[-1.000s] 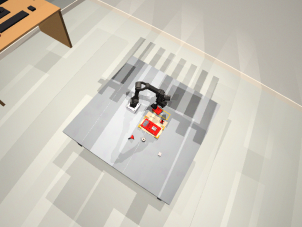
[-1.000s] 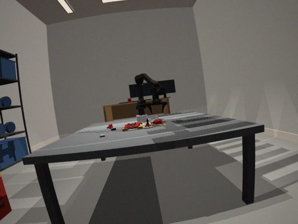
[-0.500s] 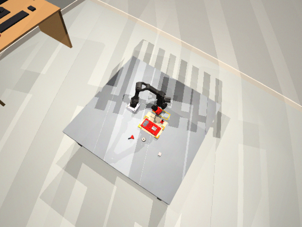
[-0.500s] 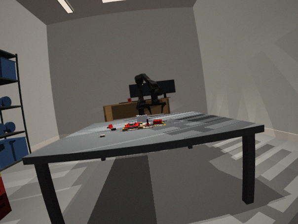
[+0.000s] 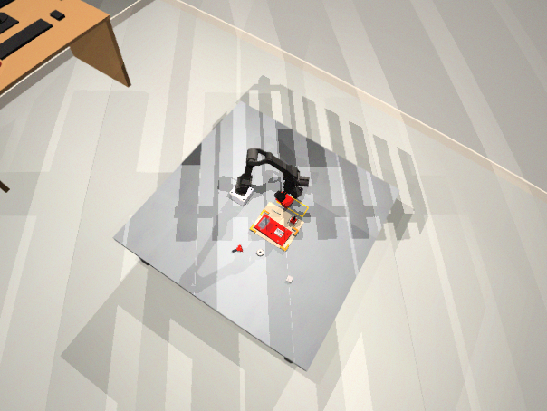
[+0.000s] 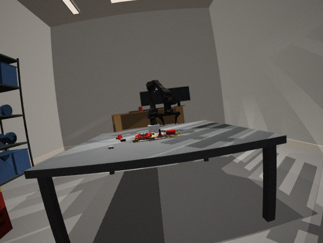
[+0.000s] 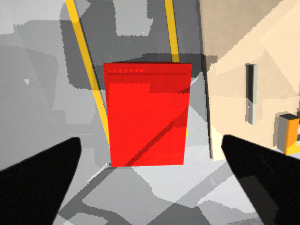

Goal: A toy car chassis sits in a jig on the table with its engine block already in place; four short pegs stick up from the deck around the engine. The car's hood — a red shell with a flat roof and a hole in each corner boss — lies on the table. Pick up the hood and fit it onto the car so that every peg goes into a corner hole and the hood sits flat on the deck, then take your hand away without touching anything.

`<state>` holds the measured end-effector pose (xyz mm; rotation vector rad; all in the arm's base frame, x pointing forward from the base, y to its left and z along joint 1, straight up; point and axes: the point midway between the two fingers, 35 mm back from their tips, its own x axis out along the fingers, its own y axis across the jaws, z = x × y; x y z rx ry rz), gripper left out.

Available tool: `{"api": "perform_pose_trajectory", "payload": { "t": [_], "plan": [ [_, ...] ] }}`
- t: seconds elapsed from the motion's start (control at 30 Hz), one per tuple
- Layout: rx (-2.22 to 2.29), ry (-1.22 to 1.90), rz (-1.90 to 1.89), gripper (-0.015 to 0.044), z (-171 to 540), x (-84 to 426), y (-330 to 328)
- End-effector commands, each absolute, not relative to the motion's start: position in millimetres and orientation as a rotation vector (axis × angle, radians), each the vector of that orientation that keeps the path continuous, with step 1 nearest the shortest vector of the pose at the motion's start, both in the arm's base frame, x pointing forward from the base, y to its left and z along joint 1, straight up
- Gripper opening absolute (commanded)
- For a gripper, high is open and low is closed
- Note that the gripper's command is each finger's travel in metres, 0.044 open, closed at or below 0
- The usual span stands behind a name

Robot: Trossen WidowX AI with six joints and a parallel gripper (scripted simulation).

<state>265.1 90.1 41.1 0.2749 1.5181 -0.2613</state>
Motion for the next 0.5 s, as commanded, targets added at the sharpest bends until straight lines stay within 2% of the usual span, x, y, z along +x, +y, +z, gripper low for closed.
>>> {"api": "perform_pose_trajectory", "payload": {
  "t": [0.0,0.47],
  "plan": [
    [0.273,1.528,-0.258,0.0440,36.7,263.5,90.4],
    [0.273,1.528,-0.258,0.0440,28.6,263.8,91.0]
  ]
}}
